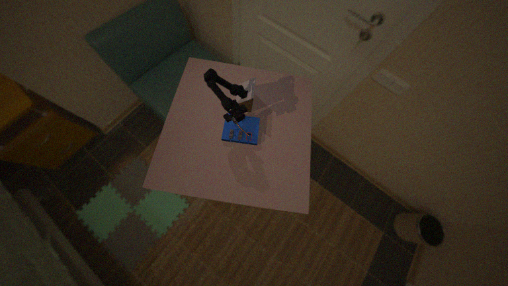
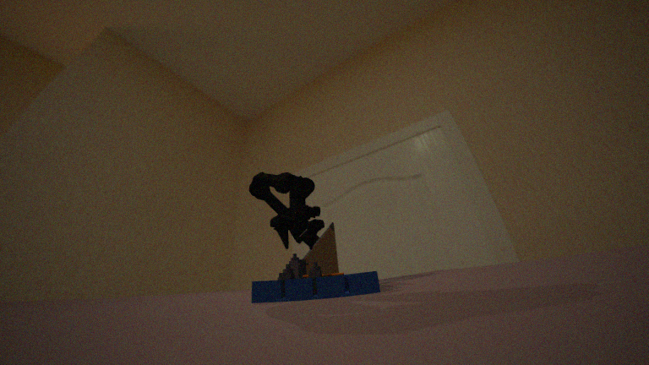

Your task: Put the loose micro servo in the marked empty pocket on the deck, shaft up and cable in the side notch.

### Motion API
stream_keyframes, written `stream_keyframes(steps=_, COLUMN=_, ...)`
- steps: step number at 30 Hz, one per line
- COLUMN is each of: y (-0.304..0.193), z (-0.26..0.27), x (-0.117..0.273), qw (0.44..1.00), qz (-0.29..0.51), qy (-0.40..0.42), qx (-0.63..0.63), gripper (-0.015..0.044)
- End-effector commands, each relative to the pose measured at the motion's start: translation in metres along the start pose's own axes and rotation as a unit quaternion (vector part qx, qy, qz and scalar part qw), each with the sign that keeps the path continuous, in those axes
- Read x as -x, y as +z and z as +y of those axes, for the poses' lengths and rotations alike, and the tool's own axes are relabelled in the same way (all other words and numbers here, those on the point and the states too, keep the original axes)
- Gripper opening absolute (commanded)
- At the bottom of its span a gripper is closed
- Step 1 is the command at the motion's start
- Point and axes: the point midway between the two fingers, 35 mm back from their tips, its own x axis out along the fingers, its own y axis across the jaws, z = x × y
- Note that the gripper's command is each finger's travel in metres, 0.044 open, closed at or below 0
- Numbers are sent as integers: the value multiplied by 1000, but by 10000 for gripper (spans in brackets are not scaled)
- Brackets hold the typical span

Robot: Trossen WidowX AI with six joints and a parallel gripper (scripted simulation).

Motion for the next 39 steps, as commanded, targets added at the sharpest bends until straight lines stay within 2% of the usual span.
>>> stream_keyframes(steps=1, y=-1, z=-1, x=-13, qw=1000, qz=3, qy=-2, qx=5, gripper=440)
stream_keyframes(steps=23, y=-2, z=-1, x=-44, qw=1000, qz=4, qy=-3, qx=5, gripper=440)
stream_keyframes(steps=36, y=-2, z=-1, x=-44, qw=1000, qz=4, qy=-3, qx=5, gripper=99)
stream_keyframes(steps=39, y=-2, z=-1, x=-44, qw=1000, qz=4, qy=-3, qx=5, gripper=79)
